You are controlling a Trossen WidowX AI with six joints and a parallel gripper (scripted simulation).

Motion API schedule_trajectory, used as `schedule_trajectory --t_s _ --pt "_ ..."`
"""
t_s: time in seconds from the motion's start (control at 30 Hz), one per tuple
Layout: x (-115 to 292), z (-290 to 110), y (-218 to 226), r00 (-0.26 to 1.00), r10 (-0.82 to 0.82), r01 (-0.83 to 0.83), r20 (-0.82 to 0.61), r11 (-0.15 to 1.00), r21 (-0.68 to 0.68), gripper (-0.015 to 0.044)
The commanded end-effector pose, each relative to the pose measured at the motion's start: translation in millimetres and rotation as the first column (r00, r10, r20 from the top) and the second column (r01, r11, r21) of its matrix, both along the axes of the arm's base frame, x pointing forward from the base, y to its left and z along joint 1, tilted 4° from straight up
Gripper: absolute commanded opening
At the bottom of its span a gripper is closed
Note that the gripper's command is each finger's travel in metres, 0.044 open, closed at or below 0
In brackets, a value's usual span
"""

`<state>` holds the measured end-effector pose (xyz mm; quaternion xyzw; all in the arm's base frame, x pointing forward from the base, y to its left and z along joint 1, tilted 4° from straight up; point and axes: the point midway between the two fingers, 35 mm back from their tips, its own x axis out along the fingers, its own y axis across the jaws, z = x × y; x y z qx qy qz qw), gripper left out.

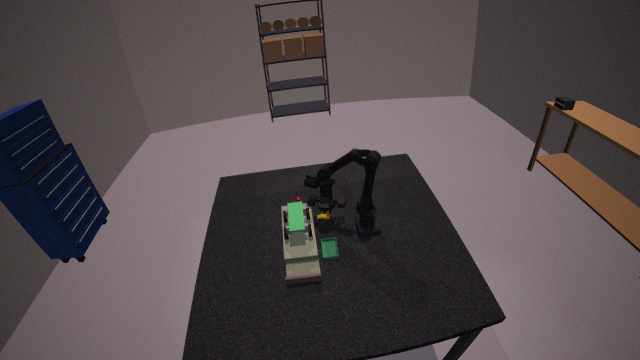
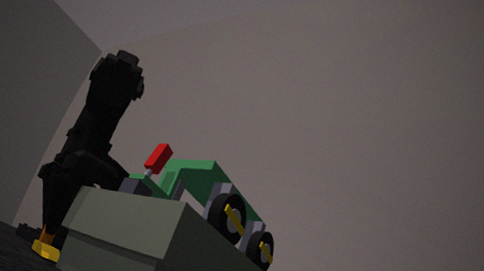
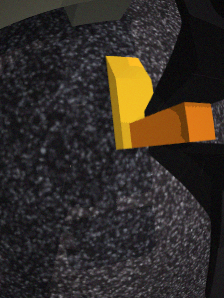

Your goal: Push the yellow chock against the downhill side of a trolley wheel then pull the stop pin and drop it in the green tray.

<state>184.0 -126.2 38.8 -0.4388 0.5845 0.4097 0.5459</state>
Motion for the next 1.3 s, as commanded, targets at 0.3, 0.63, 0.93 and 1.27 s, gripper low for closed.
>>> schedule_trajectory --t_s 0.3,0.63,0.93,1.27 --pt "-2.9 35.5 3.9 1.0 0.004 -0.004 0.001 1.0 0.005 0.0" --pt "-3.7 65.9 5.9 1.0 0.004 -0.004 0.001 1.0 0.005 0.0" --pt "-3.2 92.9 7.4 1.0 0.004 -0.004 0.001 1.0 0.005 0.0" --pt "-0.8 124.2 8.7 1.0 0.004 -0.004 0.002 1.0 0.005 0.0"
